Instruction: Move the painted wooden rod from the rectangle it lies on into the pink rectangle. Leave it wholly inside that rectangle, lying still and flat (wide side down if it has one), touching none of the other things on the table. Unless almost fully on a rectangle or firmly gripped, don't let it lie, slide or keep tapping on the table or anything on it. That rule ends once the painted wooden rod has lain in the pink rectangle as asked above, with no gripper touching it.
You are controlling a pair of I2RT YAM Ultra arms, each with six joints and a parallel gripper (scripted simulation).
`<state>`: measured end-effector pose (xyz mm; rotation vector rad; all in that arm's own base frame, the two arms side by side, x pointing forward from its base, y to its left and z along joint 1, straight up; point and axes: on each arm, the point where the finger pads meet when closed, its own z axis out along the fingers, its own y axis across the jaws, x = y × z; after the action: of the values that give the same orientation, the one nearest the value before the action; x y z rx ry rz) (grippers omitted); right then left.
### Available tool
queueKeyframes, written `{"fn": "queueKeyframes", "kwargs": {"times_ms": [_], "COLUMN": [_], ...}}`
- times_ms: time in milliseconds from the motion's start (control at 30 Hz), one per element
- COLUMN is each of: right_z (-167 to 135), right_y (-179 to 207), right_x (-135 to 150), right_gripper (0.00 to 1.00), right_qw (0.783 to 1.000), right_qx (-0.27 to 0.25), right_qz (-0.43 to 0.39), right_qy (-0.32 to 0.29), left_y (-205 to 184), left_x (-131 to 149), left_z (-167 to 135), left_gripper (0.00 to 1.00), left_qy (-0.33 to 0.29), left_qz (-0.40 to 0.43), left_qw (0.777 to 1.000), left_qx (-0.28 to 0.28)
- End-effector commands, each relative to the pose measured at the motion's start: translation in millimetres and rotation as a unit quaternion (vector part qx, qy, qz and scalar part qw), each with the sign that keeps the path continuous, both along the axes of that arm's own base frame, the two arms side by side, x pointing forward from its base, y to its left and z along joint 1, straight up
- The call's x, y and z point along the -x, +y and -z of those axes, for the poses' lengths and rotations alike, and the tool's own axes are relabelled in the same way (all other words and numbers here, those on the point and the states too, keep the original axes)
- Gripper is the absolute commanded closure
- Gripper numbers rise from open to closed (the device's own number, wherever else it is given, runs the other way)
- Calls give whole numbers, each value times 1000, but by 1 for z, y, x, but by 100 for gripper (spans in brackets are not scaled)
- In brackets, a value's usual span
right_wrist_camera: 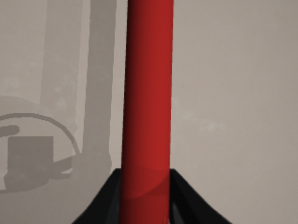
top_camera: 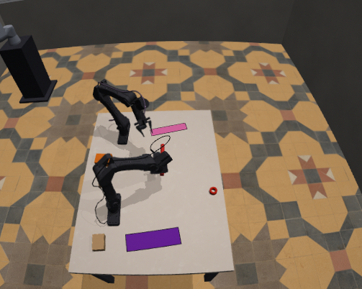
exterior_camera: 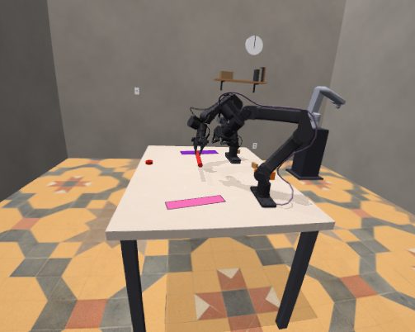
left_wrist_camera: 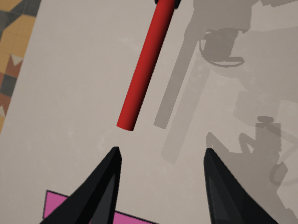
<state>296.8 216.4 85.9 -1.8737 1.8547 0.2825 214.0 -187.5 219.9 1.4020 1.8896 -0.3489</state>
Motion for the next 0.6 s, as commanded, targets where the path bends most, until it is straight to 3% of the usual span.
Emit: {"fn": "queueKeyframes", "kwargs": {"times_ms": [0, 333, 567], "right_z": [-8, -8, -8], "right_y": [9, 9, 9], "right_x": [-5, -5, -5], "right_gripper": [81, 81, 81], "right_qw": [1000, 1000, 1000], "right_qx": [-13, -13, -13], "right_qz": [-4, -4, -4], "right_qy": [-5, -5, -5], "left_y": [-4, -11, -10], "left_x": [0, -61, -77], "left_z": [-3, 57, 75], "left_gripper": [43, 43, 43], "left_qy": [3, 91, 113], "left_qz": [65, 147, 163], "left_qw": [997, 980, 974], "left_qx": [-29, -101, -108]}}
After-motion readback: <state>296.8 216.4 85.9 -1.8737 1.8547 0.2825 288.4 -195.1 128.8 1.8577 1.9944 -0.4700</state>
